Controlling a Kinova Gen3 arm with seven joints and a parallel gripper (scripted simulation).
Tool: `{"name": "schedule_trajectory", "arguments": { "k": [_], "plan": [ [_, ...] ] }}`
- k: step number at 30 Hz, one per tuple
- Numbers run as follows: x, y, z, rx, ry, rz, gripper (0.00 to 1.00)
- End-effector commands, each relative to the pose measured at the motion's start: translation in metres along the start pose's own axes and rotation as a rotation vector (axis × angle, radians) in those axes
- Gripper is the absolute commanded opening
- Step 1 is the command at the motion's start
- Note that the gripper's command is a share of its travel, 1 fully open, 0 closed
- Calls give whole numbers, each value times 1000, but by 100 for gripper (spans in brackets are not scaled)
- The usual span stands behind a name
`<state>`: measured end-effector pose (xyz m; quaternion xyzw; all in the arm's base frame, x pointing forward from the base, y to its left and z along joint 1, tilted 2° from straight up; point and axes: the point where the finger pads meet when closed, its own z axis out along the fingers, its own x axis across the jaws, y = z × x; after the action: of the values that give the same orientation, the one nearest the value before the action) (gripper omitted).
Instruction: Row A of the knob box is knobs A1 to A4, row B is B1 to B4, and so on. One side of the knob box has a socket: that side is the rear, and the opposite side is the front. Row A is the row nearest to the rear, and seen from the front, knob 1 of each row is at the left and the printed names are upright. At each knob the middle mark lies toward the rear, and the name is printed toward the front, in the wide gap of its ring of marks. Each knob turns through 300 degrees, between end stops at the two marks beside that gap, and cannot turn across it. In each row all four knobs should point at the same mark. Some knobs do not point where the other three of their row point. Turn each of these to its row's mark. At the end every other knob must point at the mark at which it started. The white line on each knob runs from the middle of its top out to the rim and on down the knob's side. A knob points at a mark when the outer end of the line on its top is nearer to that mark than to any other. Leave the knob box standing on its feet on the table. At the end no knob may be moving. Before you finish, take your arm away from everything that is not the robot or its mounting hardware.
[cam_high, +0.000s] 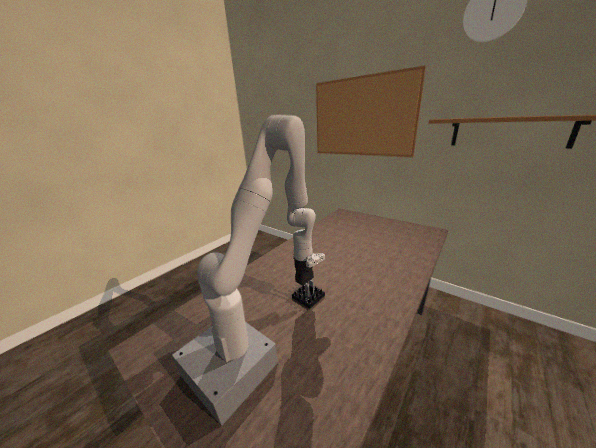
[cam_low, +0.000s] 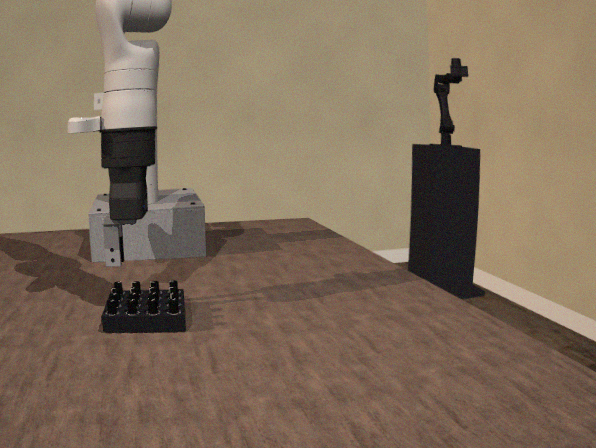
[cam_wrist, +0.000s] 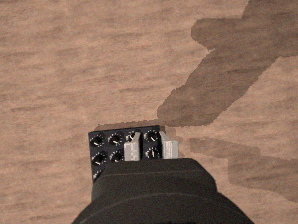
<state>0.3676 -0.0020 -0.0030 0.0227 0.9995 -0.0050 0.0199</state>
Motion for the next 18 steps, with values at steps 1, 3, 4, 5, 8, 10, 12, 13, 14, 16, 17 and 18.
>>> {"name": "schedule_trajectory", "arguments": {
  "k": [1, 3, 4, 5, 8, 10, 12, 13, 14, 16, 17, 18],
  "plan": [
    [2, 1, 5, 1, 5, -2, 46],
    [2, 1, 7, 1, 5, -2, 46],
    [2, 1, 9, 1, 5, -2, 46],
    [2, 1, 10, 1, 5, -2, 46],
    [2, 1, 13, 1, 5, -2, 46],
    [2, 1, 15, 1, 5, -2, 46],
    [2, 1, 17, 1, 5, -2, 46],
    [2, 1, 17, 1, 5, -2, 46],
    [2, 1, 17, 1, 5, -2, 46],
    [2, 1, 18, 1, 5, -2, 46],
    [2, 1, 19, 1, 5, -2, 46],
    [2, 1, 19, 1, 5, -2, 46]
  ]
}}
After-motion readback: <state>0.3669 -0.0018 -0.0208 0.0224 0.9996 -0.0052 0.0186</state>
